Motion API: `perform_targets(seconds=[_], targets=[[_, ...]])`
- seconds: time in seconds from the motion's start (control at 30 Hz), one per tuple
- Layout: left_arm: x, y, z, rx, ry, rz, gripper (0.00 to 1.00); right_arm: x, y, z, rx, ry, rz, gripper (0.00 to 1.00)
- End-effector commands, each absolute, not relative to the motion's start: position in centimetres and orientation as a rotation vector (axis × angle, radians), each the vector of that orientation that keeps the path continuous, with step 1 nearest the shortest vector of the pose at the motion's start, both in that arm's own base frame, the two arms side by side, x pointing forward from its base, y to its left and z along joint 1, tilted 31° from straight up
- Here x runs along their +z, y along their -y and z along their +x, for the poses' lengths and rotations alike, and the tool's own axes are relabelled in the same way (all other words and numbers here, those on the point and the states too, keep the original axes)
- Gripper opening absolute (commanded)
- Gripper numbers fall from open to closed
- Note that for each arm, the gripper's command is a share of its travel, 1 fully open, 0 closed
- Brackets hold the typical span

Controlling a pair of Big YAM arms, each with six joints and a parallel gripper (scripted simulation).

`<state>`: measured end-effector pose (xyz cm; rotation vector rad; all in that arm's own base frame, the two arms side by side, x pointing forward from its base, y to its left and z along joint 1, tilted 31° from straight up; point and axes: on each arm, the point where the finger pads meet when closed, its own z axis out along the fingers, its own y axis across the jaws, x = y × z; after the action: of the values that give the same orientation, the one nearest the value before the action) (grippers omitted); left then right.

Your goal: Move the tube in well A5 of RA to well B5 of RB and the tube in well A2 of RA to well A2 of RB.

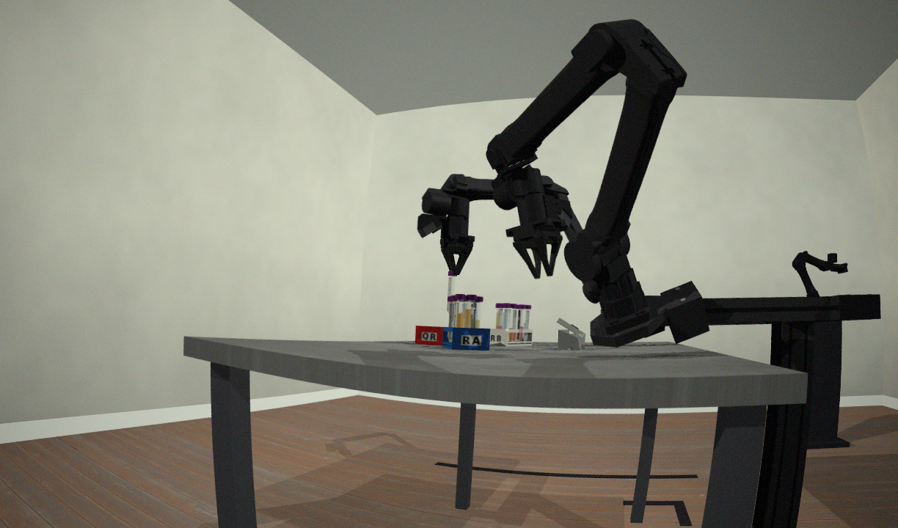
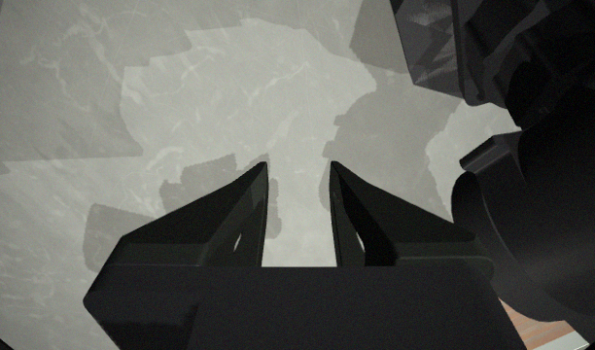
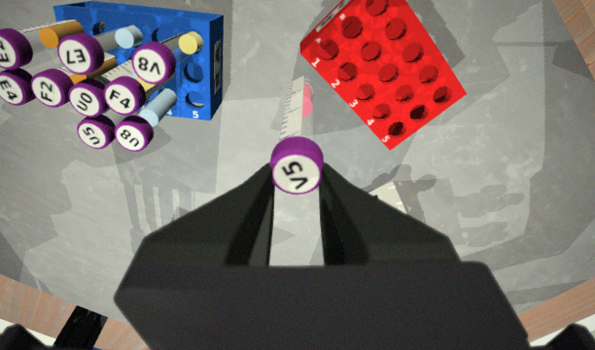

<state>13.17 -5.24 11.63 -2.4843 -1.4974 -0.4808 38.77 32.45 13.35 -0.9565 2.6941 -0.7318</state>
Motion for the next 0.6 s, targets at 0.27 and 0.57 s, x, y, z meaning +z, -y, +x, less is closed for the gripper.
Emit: perform_targets(seconds=[0.27,0.57], targets=[[12.5,5.9,13.7,-0.492,1.516,-2.502,0.3,13.9,-30.8,37.7,-0.715,-2.704,-0.898,0.0],[12.5,5.9,13.7,-0.492,1.516,-2.502,0.3,14.4,-28.5,36.0,-0.716,-2.7,-0.912,0.0]])
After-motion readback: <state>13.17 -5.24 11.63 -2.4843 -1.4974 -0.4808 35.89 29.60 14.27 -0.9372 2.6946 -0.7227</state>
